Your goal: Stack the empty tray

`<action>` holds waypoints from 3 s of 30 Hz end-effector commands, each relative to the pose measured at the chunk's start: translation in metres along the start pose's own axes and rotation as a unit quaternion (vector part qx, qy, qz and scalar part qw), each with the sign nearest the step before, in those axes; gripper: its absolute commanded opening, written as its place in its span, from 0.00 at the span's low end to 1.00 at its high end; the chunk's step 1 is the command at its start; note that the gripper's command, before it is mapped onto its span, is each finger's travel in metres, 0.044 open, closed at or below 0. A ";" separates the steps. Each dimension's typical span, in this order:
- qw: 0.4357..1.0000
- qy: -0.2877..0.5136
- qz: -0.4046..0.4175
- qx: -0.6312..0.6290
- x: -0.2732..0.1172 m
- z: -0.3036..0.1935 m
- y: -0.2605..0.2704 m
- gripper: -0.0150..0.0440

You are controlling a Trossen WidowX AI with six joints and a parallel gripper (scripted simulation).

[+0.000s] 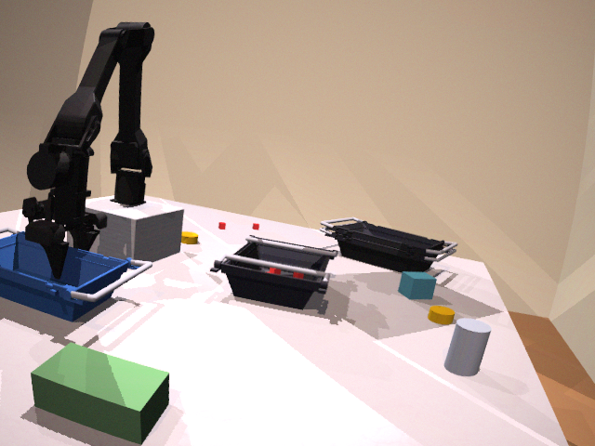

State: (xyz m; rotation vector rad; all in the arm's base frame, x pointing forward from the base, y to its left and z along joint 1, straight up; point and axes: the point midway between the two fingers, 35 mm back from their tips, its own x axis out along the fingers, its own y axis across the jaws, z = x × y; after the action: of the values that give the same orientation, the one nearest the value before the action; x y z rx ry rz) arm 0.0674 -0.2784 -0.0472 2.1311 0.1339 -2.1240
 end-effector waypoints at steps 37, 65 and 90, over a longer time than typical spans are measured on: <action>1.000 0.000 -0.001 0.003 -0.005 0.000 0.000 0.25; 1.000 0.000 0.000 0.003 -0.080 0.000 0.000 0.25; 1.000 0.000 0.002 0.003 -0.163 -0.004 0.046 0.25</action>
State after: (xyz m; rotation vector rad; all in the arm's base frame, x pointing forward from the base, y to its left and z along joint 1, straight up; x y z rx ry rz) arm 0.0746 -0.3081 0.0948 2.1405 0.1636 -2.1478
